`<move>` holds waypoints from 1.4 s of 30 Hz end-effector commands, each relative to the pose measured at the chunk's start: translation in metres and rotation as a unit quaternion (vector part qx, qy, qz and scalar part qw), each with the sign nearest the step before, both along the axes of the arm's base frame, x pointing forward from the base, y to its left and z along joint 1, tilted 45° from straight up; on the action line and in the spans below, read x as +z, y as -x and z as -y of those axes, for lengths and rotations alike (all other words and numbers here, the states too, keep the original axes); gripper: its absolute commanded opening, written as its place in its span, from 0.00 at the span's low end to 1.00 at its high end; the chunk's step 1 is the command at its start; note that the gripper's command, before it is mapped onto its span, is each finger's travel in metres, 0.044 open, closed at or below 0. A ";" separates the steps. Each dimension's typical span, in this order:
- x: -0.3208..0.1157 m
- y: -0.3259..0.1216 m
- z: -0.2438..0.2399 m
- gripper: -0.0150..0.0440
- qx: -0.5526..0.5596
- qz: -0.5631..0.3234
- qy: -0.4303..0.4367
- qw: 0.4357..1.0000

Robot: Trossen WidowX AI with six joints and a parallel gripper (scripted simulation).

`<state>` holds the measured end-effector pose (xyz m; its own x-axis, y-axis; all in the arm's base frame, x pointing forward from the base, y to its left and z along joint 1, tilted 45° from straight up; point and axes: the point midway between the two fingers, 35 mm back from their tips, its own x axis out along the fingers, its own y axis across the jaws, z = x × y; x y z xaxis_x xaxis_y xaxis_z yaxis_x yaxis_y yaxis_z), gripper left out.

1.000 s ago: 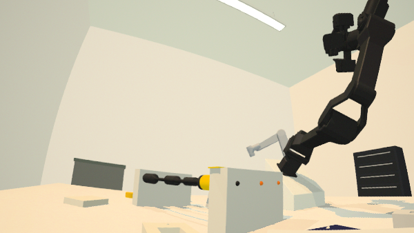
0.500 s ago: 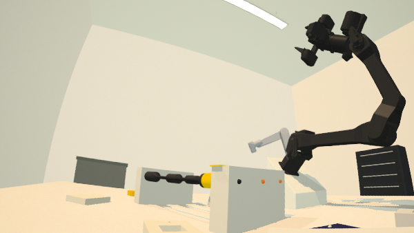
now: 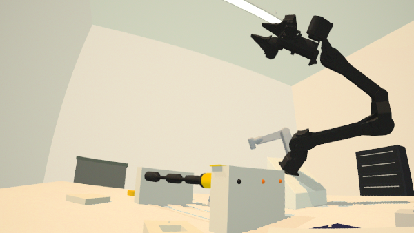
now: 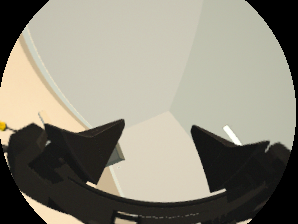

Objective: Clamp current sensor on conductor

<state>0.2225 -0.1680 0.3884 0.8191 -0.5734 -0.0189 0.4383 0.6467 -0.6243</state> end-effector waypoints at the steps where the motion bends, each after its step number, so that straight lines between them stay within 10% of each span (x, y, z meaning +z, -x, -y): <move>1: -0.019 -0.037 -0.033 1.00 0.078 0.050 -0.074 0.993; 11: -0.063 -0.092 -0.159 1.00 0.277 0.129 -0.290 0.907; 19: -0.068 -0.095 -0.169 1.00 0.291 0.123 -0.306 0.898; 27: -0.157 -0.120 -0.221 1.00 0.385 -0.173 -0.361 0.831; 33: -0.207 -0.097 -0.264 1.00 0.456 -0.369 -0.478 0.653; 36: -0.210 -0.087 -0.278 1.00 0.471 -0.411 -0.540 0.564; 42: -0.210 -0.086 -0.279 1.00 0.472 -0.413 -0.545 0.557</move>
